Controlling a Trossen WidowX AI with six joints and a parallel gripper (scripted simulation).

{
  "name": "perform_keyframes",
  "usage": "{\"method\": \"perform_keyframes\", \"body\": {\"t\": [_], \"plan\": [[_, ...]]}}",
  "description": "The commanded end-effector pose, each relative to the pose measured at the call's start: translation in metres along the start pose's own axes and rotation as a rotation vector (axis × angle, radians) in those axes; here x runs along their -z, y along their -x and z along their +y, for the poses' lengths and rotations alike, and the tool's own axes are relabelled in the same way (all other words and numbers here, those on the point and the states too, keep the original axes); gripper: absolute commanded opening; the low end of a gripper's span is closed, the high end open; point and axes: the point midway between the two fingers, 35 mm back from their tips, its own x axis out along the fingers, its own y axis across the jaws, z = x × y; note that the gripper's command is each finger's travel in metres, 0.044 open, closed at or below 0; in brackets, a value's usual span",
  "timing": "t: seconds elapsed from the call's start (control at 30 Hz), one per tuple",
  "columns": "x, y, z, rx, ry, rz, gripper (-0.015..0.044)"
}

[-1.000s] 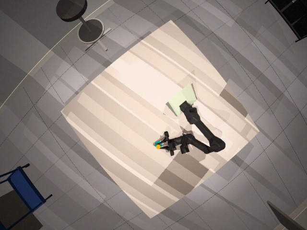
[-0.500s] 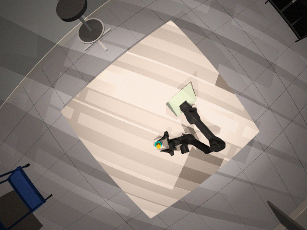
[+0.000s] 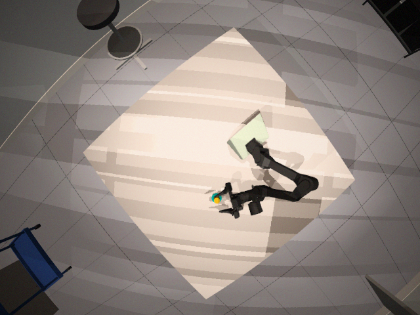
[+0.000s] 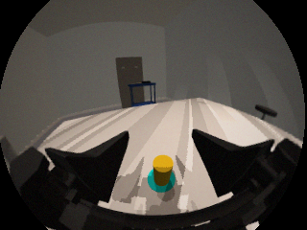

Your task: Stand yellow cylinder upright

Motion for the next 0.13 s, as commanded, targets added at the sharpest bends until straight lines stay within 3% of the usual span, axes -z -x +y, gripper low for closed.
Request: {"method": "perform_keyframes", "body": {"t": [0.0,0.1], "plan": [[-0.019,0.0044,-0.0031,-0.003,0.007,-0.003,0.04],[-0.0221,0.0051,-0.0036,-0.004,0.007,-0.004,0.04]]}}
